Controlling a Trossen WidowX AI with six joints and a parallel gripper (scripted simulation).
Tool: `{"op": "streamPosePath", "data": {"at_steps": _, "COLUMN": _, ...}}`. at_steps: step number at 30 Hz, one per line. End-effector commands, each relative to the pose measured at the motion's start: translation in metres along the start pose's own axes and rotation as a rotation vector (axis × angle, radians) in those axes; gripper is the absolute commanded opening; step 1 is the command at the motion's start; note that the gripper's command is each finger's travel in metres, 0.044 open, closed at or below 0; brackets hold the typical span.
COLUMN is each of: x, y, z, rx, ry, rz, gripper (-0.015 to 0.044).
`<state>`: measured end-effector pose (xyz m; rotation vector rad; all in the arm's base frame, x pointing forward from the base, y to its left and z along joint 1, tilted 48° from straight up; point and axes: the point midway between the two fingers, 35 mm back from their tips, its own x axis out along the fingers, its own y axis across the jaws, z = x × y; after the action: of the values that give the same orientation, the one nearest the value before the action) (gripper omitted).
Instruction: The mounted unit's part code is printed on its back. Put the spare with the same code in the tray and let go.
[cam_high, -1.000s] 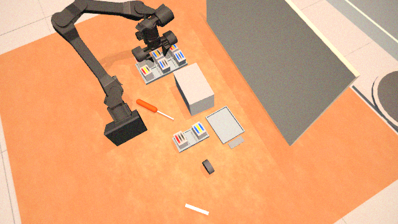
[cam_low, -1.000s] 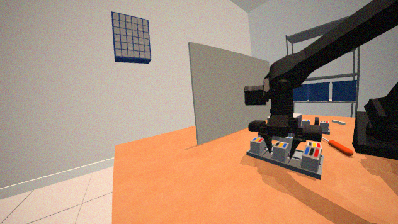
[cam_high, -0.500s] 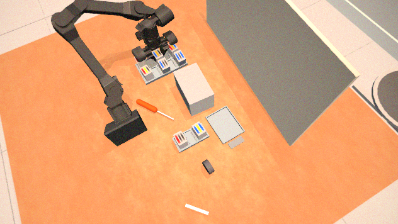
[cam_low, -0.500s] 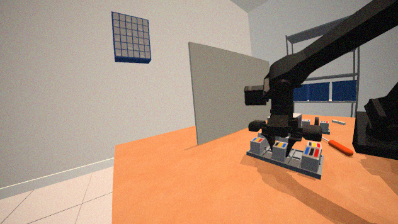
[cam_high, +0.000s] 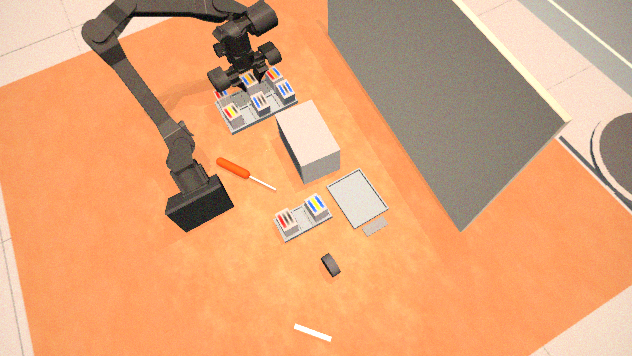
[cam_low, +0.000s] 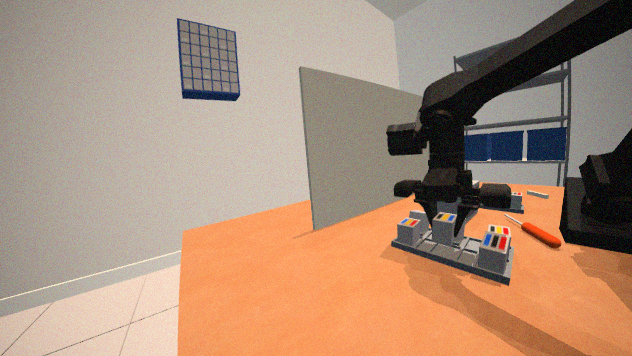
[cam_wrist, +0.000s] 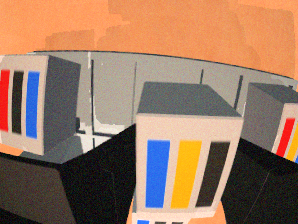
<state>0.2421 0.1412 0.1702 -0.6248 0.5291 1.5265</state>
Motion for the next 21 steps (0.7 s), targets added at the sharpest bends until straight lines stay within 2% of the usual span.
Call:
{"op": "streamPosePath", "data": {"at_steps": 1, "x": -0.020, "y": -0.001, "z": -0.001, "rx": -0.003, "ry": 0.004, "rz": -0.003, "gripper": 0.0000}}
{"op": "streamPosePath", "data": {"at_steps": 7, "x": -0.051, "y": 0.001, "z": 0.000, "rx": 0.000, "ry": 0.001, "rz": -0.003, "gripper": 0.0000}}
{"op": "streamPosePath", "data": {"at_steps": 14, "x": -0.054, "y": 0.001, "z": -0.001, "rx": 0.002, "ry": 0.006, "rz": -0.009, "gripper": 0.0000}}
{"op": "streamPosePath", "data": {"at_steps": 21, "x": -0.083, "y": 0.007, "z": -0.005, "rx": -0.027, "ry": 0.009, "rz": -0.033, "gripper": 0.0000}}
